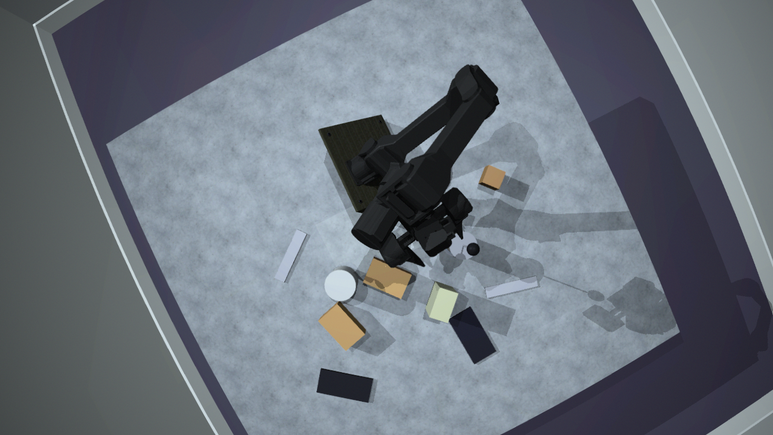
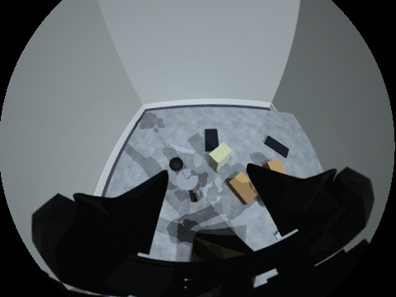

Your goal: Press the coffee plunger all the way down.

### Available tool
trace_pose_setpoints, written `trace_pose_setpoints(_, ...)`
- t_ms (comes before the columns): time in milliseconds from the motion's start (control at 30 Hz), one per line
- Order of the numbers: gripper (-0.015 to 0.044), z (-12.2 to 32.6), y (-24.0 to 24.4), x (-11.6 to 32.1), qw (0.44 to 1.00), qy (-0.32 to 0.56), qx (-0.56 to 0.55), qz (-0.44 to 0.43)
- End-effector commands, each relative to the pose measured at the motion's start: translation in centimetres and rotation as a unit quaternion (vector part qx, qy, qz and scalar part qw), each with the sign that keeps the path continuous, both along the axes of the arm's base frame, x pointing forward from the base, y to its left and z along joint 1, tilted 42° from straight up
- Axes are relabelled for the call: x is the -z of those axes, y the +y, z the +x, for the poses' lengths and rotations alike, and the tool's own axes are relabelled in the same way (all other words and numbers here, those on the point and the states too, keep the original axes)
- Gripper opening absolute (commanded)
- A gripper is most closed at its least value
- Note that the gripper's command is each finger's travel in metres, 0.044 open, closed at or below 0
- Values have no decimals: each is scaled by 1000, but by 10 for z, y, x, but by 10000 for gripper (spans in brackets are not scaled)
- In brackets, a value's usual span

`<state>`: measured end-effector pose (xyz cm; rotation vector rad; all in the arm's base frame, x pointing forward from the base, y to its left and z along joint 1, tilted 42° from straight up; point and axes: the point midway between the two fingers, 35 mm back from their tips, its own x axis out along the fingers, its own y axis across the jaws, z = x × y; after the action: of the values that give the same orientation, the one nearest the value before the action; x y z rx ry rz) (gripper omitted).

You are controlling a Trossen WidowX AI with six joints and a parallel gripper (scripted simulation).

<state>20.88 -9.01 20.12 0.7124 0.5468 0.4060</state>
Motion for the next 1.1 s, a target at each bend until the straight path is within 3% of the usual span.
trace_pose_setpoints(0,440,10,37,-29,989,-140,-47,2)
trace_pose_setpoints(400,440,13,67,11,987,-150,-56,-20)
trace_pose_setpoints(1067,440,14,76,13,985,-159,-58,-20)
